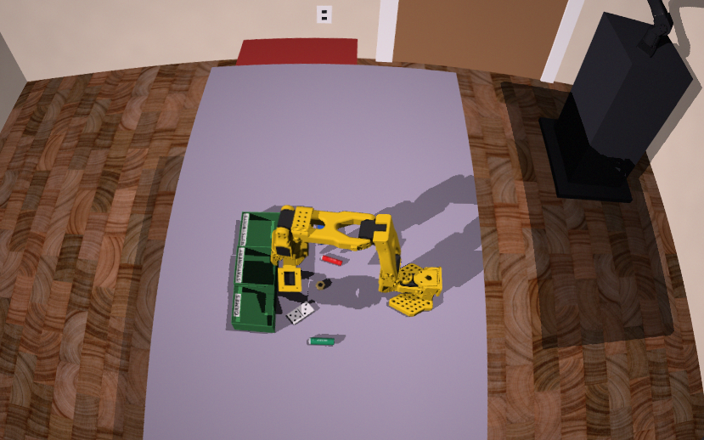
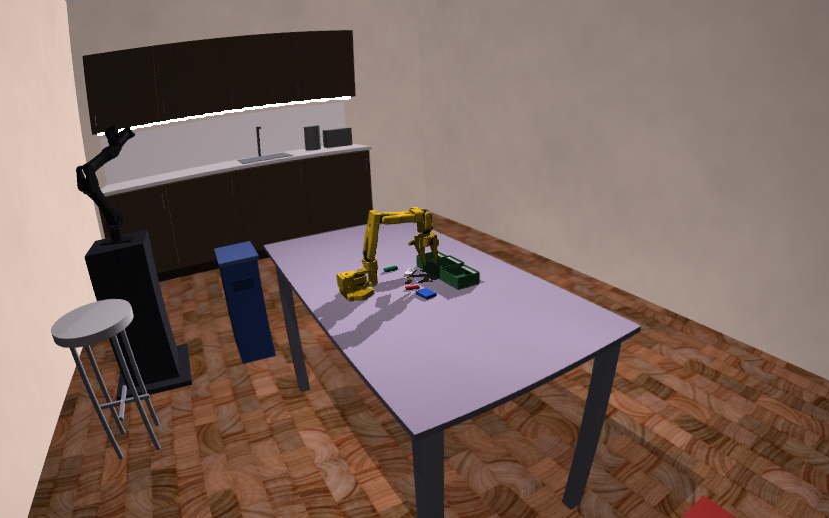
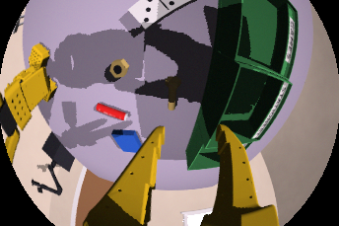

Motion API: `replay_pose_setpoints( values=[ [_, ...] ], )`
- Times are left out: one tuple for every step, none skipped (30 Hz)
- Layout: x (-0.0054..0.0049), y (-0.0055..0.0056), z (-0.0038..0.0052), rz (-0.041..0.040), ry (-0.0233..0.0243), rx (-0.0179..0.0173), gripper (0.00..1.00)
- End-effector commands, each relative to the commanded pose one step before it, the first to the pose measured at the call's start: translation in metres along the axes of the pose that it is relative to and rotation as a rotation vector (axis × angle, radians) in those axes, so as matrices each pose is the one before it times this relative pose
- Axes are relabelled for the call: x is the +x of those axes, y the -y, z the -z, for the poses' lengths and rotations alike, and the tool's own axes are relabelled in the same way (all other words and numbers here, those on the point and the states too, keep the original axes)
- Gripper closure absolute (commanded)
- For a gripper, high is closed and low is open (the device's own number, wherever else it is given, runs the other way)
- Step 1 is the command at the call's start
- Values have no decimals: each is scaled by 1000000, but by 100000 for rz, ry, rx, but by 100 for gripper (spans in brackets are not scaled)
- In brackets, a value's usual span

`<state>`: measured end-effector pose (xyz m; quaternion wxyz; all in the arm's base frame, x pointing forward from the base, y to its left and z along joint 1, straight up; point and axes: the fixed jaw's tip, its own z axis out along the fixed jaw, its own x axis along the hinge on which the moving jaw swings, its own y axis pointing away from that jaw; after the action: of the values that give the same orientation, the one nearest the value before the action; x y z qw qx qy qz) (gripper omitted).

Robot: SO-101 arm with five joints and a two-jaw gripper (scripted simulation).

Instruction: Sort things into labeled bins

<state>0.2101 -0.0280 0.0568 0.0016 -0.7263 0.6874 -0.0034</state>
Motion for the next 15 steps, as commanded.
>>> replay_pose_setpoints(
  values=[
    [2574, 852, 7755, -248, -505, 3349, 78],
    [0, 0, 0, 0, 0, 0, 78],
    [0, 0, 0, 0, 0, 0, 78],
    [3772, -5681, 192, -806, 148, -1152, 78],
    [0, 0, 0, 0, 0, 0, 78],
    [0, 0, 0, 0, 0, 0, 78],
    [0, 0, 0, 0, 0, 0, 78],
    [0, 0, 0, 0, 0, 0, 78],
    [0, 0, 0, 0, 0, 0, 78],
    [0, 0, 0, 0, 0, 0, 78],
    [0, 0, 0, 0, 0, 0, 78],
    [0, 0, 0, 0, 0, 0, 78],
    [0, 0, 0, 0, 0, 0, 78],
    [0, 0, 0, 0, 0, 0, 78],
    [0, 0, 0, 0, 0, 0, 78]
  ],
)
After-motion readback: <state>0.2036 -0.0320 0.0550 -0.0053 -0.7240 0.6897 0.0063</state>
